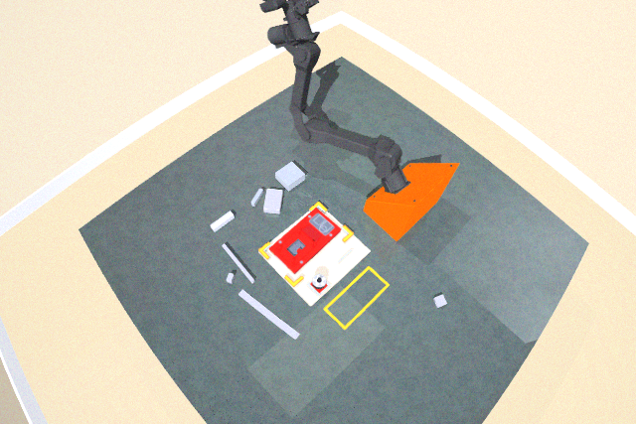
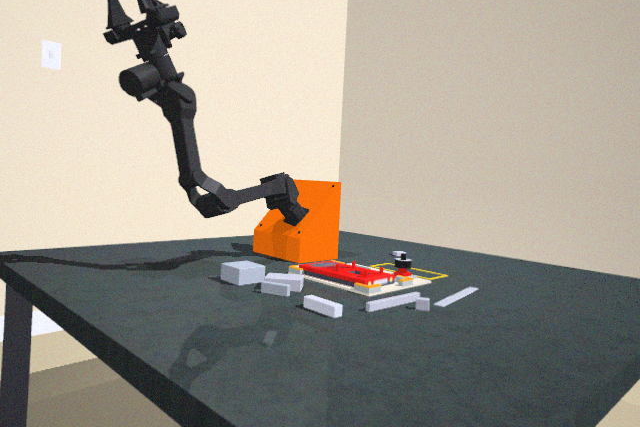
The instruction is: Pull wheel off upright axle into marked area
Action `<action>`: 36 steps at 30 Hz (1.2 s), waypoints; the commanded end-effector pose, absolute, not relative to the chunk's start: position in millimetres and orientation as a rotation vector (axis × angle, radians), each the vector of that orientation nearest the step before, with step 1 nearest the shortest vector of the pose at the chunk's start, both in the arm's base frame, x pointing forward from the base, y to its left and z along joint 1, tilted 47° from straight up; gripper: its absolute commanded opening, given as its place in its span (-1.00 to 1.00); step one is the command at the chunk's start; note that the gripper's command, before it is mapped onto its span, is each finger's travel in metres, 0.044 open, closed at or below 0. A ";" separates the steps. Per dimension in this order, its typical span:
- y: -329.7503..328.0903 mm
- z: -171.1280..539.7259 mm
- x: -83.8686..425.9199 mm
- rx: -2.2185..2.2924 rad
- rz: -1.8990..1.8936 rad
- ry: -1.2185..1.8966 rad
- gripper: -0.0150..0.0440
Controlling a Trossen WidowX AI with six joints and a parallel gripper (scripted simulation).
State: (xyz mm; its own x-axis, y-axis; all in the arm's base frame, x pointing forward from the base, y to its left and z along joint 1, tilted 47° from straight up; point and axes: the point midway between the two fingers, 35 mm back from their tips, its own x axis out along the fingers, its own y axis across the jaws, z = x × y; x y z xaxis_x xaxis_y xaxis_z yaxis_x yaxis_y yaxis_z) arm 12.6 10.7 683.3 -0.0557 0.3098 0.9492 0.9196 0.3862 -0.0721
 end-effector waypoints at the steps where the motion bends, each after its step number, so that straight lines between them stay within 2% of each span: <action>1: 11.6 683.3 12.2 -1.126 -0.729 -1.595 0.78; 4: 24.2 682.0 6.7 -1.192 -0.755 -1.605 0.53; 13: 117.4 663.0 -18.6 -1.654 -0.931 -1.674 0.53; 20: 196.8 633.1 -19.8 -2.037 -1.053 -1.734 0.53; 36: 338.9 524.6 46.0 -2.912 -1.253 -1.868 0.53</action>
State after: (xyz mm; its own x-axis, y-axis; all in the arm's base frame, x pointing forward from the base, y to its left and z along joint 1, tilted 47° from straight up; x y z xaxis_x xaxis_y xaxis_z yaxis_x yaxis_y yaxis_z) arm 28.7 316.0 549.0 0.2454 0.9114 0.3303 0.6546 -0.4072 0.6369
